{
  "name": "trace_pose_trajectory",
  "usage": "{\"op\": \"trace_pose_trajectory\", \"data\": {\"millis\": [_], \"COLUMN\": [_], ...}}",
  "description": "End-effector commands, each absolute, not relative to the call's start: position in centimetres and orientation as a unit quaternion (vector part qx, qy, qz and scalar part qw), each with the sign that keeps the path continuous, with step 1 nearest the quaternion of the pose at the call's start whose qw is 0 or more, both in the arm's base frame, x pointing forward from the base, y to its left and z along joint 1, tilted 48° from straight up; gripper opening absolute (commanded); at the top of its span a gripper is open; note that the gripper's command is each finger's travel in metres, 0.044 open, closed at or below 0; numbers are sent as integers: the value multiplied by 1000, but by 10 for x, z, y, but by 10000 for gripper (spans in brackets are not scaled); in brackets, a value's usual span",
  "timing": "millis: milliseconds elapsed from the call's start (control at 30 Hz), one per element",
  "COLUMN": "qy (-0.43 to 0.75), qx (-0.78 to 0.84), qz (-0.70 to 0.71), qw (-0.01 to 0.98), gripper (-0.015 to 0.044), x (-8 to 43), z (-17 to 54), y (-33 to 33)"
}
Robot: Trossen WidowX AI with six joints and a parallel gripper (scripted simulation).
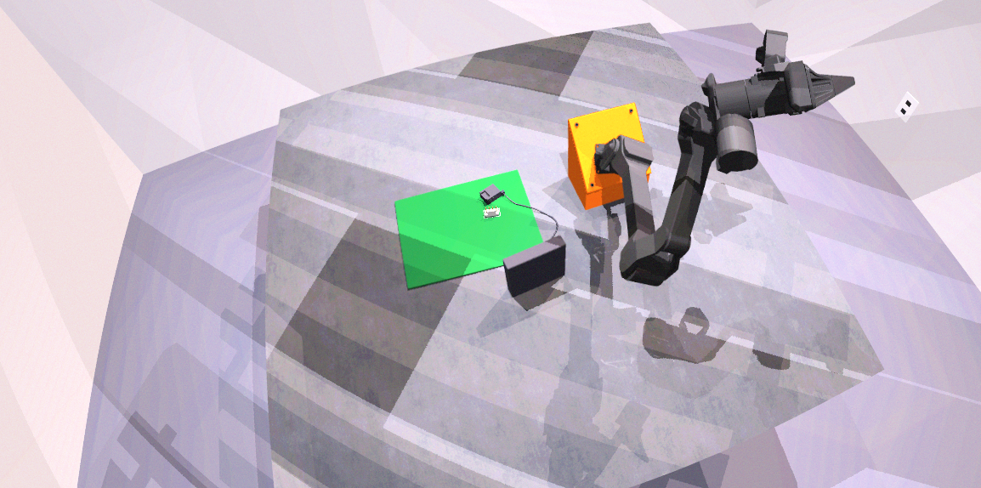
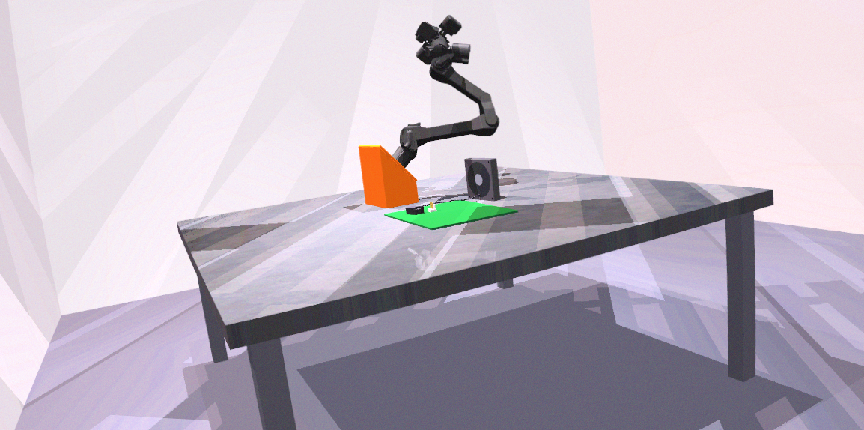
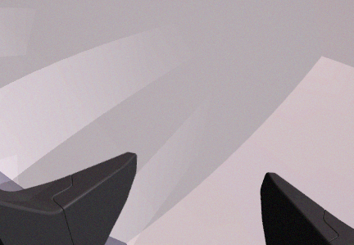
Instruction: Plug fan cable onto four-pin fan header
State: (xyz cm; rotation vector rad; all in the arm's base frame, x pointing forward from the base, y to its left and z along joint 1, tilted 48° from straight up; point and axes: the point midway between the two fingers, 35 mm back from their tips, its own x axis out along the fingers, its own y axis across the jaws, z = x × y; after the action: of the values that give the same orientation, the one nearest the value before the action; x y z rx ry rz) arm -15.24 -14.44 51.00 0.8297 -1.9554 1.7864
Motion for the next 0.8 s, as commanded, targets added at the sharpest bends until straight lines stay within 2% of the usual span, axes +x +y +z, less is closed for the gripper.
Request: {"op": "trace_pose_trajectory", "data": {"millis": [0, 100, 333, 767], "qy": [-693, -693, -667, -573], "qx": [294, 294, 352, 470], "qz": [633, 633, 649, 655], "qw": [182, 182, 98, -150], "gripper": [307, 386, 210, 210], "x": [-152, -152, -138, -79], "z": [510, 510, 495, 442], "y": [-144, -144, -189, -304]}}
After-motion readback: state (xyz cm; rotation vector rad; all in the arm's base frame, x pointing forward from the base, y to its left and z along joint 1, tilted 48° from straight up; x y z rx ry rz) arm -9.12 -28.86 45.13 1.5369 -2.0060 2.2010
